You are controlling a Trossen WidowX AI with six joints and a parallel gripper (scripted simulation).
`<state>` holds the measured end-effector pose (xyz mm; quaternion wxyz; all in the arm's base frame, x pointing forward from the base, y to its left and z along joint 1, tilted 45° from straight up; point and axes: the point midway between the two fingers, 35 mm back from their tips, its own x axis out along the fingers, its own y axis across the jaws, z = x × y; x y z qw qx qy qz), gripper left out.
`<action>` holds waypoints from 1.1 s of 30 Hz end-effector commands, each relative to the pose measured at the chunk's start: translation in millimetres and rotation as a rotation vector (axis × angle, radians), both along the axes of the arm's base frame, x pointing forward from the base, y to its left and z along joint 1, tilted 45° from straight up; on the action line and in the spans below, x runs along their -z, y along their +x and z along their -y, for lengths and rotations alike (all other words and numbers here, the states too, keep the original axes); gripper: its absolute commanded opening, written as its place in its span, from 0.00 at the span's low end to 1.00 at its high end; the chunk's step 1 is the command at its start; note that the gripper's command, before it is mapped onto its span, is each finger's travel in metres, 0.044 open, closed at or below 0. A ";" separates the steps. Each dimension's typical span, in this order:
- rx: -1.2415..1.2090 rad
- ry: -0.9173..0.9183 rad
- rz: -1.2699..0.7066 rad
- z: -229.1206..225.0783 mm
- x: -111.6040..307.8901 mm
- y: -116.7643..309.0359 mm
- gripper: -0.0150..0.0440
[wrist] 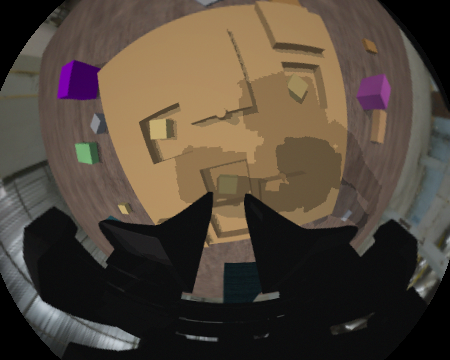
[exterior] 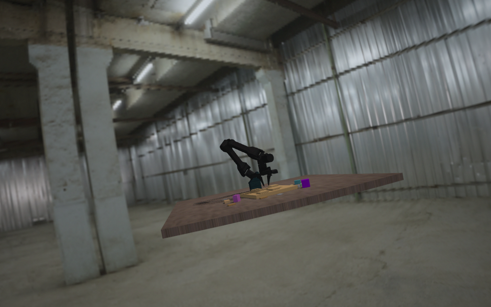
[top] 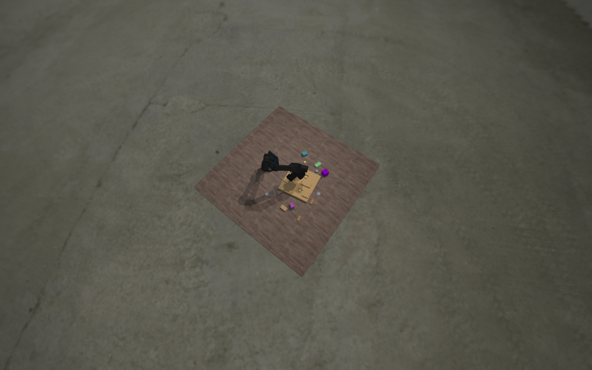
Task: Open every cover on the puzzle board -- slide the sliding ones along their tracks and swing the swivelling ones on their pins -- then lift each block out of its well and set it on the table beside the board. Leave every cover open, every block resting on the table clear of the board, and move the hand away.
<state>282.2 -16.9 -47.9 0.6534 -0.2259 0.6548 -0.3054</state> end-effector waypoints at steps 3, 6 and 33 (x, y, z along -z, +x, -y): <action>-0.004 -0.003 -0.001 4.2 4.2 -0.1 0.50; -0.004 -0.003 -0.001 6.2 6.3 -0.3 0.50; -0.004 -0.005 -0.001 20.2 20.4 -1.3 0.50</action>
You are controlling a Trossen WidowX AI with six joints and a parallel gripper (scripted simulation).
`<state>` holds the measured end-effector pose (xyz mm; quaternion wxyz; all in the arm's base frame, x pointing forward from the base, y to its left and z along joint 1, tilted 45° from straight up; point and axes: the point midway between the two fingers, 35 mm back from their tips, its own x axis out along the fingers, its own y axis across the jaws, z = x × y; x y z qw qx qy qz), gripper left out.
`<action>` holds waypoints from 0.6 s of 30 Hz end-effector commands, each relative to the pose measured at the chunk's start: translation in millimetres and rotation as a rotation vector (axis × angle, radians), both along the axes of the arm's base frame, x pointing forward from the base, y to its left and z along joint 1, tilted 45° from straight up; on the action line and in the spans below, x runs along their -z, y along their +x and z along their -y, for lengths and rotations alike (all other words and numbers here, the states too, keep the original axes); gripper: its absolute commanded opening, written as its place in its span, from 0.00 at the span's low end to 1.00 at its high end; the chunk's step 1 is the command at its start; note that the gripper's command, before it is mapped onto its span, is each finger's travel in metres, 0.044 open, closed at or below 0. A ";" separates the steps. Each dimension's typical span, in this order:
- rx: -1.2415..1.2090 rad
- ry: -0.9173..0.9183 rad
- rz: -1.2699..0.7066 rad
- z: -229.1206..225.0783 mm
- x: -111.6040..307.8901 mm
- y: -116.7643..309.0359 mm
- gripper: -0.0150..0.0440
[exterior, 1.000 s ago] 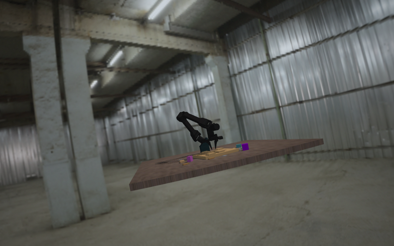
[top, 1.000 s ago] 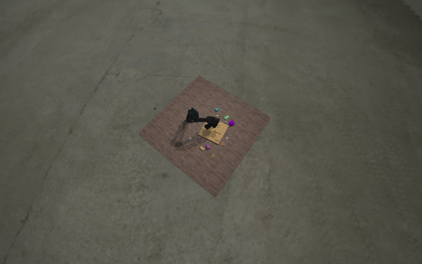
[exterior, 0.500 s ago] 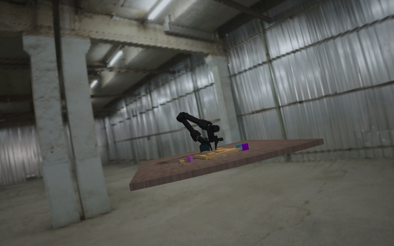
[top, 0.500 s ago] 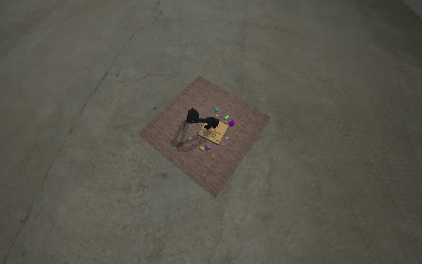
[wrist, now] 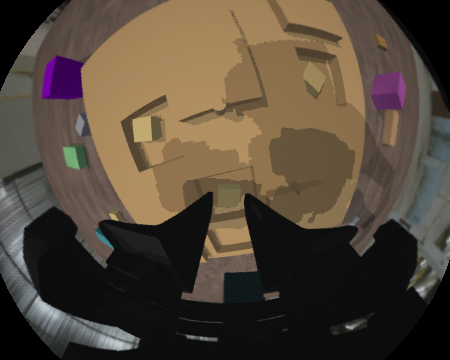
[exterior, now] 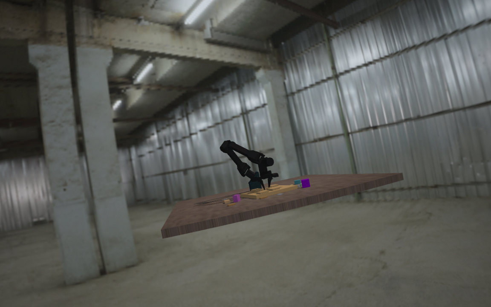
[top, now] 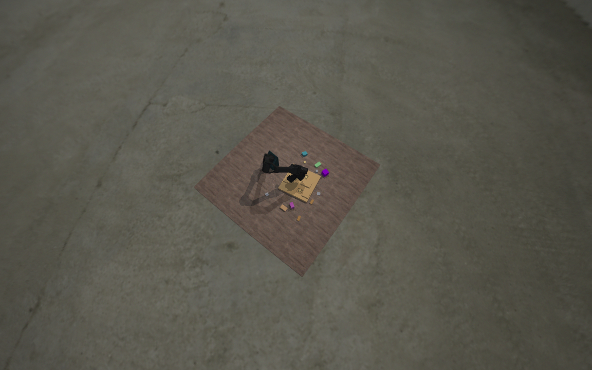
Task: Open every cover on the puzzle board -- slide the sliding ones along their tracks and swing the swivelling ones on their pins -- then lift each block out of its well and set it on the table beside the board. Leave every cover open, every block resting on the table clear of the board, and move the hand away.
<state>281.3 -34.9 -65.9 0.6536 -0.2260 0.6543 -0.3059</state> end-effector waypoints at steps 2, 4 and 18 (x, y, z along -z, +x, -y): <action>-0.004 -0.004 -0.003 3.1 3.2 -0.5 0.50; 0.000 0.000 0.000 1.8 1.7 -0.2 0.49; 0.000 0.000 0.000 1.2 1.1 -0.1 0.39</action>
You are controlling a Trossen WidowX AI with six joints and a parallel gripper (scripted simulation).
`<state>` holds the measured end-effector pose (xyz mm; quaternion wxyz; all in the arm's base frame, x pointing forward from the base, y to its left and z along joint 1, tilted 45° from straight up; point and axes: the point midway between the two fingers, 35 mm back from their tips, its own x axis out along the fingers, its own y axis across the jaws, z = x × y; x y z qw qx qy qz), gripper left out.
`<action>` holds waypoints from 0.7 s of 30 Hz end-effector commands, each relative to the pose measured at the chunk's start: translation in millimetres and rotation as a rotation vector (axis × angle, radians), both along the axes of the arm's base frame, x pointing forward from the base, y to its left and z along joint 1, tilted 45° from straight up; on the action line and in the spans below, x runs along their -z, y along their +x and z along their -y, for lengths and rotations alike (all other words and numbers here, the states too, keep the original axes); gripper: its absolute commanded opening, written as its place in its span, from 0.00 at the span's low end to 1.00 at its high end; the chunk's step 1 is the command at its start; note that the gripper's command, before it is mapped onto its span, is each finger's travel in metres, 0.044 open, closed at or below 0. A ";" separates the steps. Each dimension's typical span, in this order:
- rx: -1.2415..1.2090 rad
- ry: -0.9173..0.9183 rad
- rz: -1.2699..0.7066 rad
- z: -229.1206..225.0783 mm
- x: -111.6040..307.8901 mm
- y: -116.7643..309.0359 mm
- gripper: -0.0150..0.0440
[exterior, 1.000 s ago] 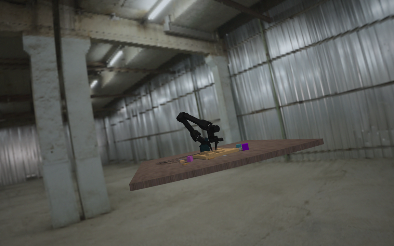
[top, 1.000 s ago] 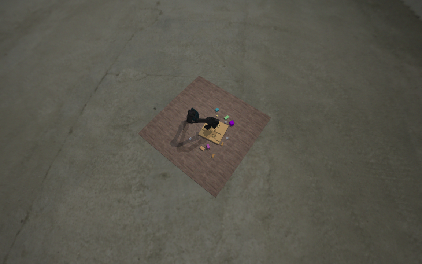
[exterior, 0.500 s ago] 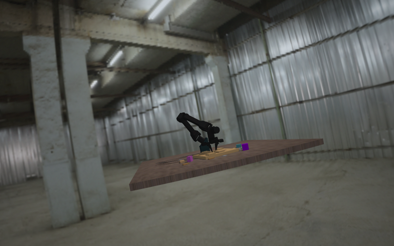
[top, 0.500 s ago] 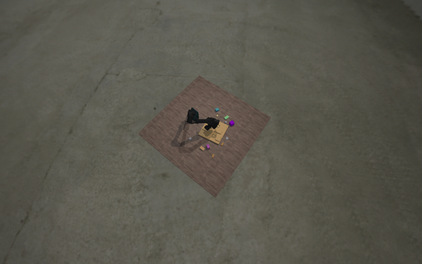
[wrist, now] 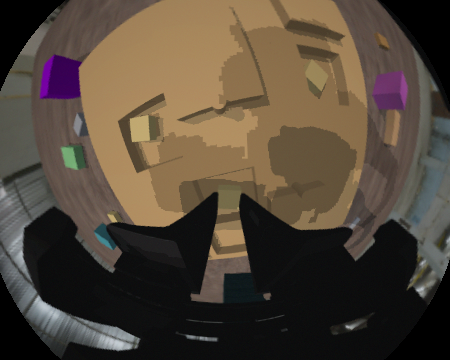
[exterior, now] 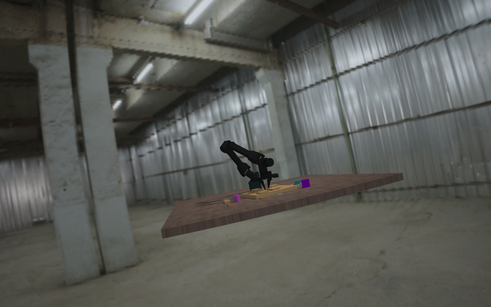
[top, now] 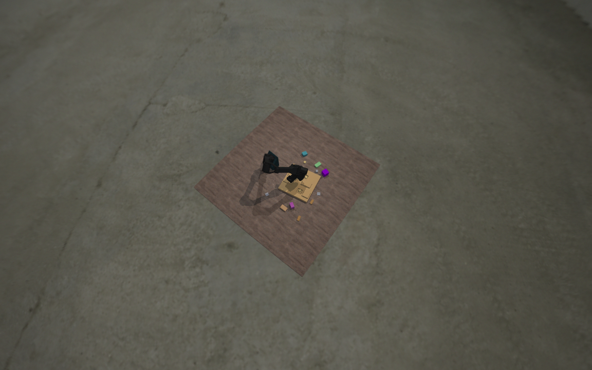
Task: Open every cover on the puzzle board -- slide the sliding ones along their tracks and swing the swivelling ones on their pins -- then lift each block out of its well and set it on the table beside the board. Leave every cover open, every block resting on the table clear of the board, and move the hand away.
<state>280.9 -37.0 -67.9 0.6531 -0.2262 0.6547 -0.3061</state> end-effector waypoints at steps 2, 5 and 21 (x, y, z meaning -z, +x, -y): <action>0.000 0.001 0.001 -2.6 -2.4 0.5 0.39; -0.001 0.001 0.001 -5.4 -5.0 0.9 0.39; -0.003 0.001 0.000 -20.2 -19.2 2.0 0.39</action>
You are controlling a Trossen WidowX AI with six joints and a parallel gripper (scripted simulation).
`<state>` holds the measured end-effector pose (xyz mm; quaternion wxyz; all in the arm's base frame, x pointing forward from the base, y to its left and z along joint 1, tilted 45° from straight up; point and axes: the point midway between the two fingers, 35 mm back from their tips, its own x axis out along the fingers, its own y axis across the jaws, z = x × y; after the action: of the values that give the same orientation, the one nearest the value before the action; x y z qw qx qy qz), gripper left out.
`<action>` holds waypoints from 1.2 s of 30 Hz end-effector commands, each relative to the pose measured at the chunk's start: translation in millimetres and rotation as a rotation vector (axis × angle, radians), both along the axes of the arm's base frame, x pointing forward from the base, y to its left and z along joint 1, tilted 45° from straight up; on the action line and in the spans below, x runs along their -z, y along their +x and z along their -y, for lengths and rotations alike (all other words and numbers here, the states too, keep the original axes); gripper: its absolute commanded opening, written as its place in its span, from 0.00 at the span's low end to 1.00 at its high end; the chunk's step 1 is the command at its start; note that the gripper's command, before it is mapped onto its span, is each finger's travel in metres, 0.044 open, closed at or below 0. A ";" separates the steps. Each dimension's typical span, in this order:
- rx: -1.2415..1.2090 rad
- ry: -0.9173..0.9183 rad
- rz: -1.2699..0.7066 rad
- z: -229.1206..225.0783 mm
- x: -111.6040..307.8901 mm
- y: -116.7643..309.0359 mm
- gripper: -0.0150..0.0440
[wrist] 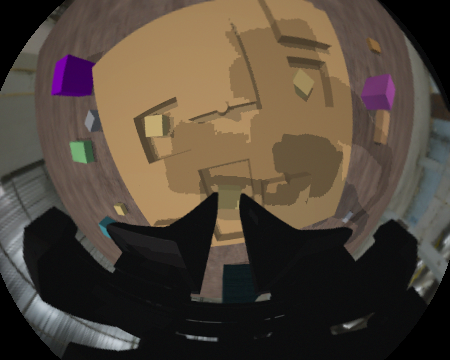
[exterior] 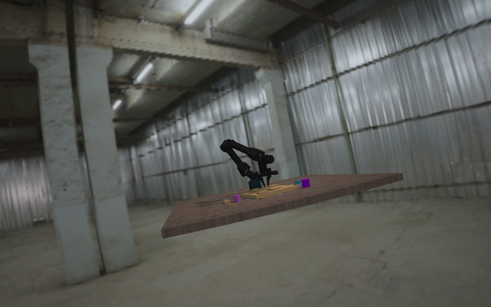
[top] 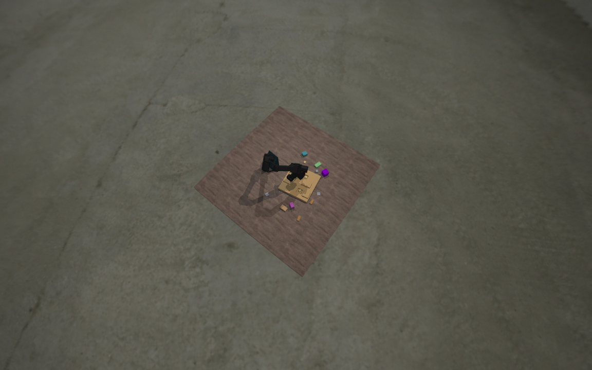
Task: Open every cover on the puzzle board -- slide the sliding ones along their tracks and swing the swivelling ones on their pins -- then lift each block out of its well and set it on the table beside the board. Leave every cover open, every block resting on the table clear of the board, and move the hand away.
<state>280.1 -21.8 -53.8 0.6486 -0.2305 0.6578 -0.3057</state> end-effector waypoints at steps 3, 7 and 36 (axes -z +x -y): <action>-0.001 0.006 0.012 -7.8 -7.9 2.8 0.39; -0.002 0.006 0.012 -11.5 -11.6 2.8 0.39; -0.002 0.007 0.011 -51.9 -52.7 4.6 0.39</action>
<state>283.1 23.6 -8.4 0.6487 -0.2317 0.6577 -0.3048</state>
